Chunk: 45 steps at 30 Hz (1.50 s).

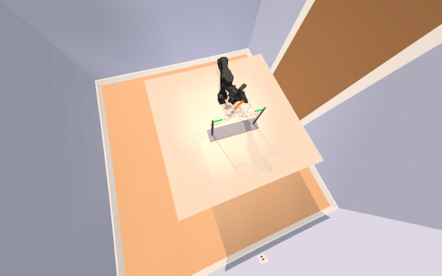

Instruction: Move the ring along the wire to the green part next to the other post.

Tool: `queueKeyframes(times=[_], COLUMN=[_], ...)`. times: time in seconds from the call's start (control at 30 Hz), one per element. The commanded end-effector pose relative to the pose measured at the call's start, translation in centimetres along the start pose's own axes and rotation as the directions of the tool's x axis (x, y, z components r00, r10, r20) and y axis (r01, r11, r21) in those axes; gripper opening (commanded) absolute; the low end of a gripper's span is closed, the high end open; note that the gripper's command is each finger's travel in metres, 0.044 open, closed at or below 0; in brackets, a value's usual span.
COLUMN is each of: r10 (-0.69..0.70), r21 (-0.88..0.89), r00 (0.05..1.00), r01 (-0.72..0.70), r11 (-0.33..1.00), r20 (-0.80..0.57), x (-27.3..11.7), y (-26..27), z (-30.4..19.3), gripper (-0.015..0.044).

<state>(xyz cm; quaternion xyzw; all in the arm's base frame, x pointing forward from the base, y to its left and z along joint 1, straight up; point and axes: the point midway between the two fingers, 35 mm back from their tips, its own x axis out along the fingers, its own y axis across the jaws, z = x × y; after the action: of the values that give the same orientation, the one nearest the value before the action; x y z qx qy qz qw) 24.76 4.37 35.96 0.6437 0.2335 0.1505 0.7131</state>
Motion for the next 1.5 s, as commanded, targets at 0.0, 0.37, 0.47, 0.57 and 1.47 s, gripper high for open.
queueKeyframes(times=[0.0, 0.37, 0.47, 0.57, 1.47], r10=[-0.034, -0.131, -0.156, -0.18, -0.365], r21=[-0.055, -0.185, -0.22, -0.255, -0.528], r00=[0.999, 0.991, 0.987, 0.982, 0.911], r01=[0.034, 0.135, 0.162, 0.189, 0.409], r11=[0.998, 0.973, 0.962, 0.948, 0.744], r20=[0.008, 0.035, 0.045, 0.056, 0.191], x=[0.0, 0.1, 0.0, 0.0, -0.3], y=[-0.1, -0.9, -1.1, -1.3, -3.1], z=[0.0, 0.1, 0.1, 0.2, 1.0], gripper=[-0.015, -0.015, -0.015, -0.015, -0.015])
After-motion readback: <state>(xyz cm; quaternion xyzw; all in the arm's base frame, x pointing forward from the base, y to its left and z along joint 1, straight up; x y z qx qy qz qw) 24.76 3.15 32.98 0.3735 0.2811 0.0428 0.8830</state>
